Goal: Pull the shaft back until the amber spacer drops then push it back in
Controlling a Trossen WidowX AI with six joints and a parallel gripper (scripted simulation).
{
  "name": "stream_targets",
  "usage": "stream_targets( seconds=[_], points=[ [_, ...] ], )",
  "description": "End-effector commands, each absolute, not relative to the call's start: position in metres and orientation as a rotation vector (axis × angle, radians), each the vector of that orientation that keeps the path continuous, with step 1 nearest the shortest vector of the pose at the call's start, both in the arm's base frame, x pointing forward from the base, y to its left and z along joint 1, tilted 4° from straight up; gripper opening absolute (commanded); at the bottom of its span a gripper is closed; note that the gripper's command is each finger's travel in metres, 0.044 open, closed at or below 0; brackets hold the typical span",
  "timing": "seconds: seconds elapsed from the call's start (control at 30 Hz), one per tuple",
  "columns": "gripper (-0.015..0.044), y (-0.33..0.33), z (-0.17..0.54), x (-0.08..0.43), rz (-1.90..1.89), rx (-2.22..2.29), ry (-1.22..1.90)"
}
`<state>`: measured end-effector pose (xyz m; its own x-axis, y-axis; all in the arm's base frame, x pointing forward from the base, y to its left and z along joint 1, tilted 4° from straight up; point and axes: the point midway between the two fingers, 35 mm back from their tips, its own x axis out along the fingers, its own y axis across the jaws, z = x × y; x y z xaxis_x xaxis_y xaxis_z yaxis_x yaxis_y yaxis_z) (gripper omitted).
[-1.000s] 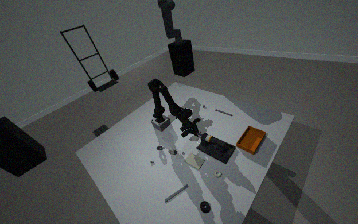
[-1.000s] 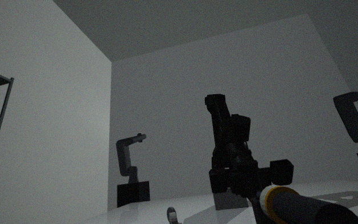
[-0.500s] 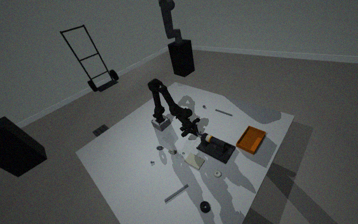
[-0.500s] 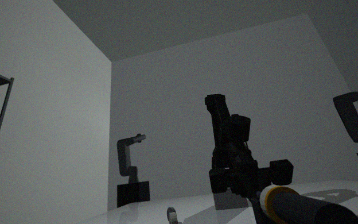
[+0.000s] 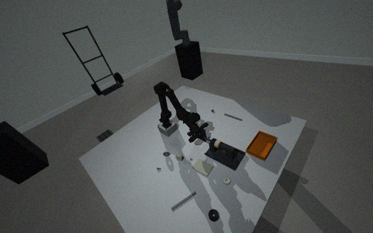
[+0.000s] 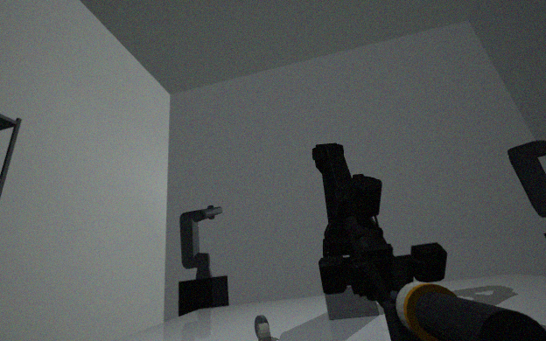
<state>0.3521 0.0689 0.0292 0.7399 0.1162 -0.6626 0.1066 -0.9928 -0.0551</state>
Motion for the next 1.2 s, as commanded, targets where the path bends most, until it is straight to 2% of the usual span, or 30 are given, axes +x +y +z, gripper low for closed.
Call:
stream_targets(
  seconds=[0.0, 1.17],
  points=[
    [0.0, 0.0687, 0.0289, 0.3512, 1.114, -2.915, -0.184],
    [0.0, 0.0684, 0.0286, 0.3477, 1.114, -2.915, -0.184]
  ],
)
